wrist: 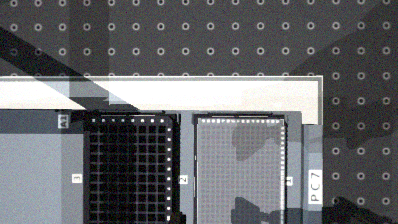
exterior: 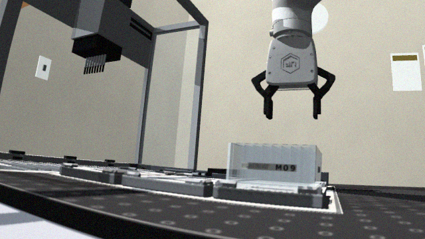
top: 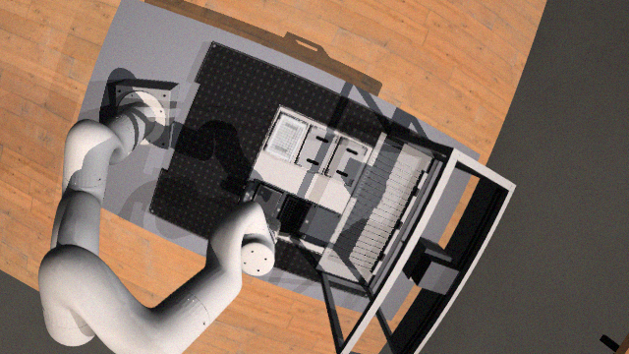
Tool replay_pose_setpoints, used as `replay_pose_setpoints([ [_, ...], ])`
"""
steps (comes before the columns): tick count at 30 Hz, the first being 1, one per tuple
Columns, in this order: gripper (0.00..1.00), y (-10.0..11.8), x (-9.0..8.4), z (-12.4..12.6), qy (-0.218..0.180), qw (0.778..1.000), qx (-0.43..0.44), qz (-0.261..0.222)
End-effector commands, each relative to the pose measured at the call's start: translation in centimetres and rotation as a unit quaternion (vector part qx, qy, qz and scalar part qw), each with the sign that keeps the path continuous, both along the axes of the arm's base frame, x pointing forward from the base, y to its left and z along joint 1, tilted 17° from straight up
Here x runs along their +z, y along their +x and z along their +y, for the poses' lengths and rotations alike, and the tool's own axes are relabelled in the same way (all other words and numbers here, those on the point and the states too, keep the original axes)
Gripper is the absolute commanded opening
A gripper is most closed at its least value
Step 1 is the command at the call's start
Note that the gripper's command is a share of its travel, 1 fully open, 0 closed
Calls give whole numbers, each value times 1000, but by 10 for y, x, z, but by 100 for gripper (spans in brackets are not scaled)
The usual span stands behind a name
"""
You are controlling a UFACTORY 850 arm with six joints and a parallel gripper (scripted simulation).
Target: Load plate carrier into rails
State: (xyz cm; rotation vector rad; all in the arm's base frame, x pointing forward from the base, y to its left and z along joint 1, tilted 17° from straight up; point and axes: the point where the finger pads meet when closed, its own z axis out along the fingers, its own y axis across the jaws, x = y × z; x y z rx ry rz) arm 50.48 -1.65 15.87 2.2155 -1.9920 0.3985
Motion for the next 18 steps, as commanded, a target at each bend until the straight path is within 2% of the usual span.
replay_pose_setpoints([
  [1,100,7,-1,7,0,1000,3,0],
  [18,100,56,-17,62,0,1000,4,-1],
])
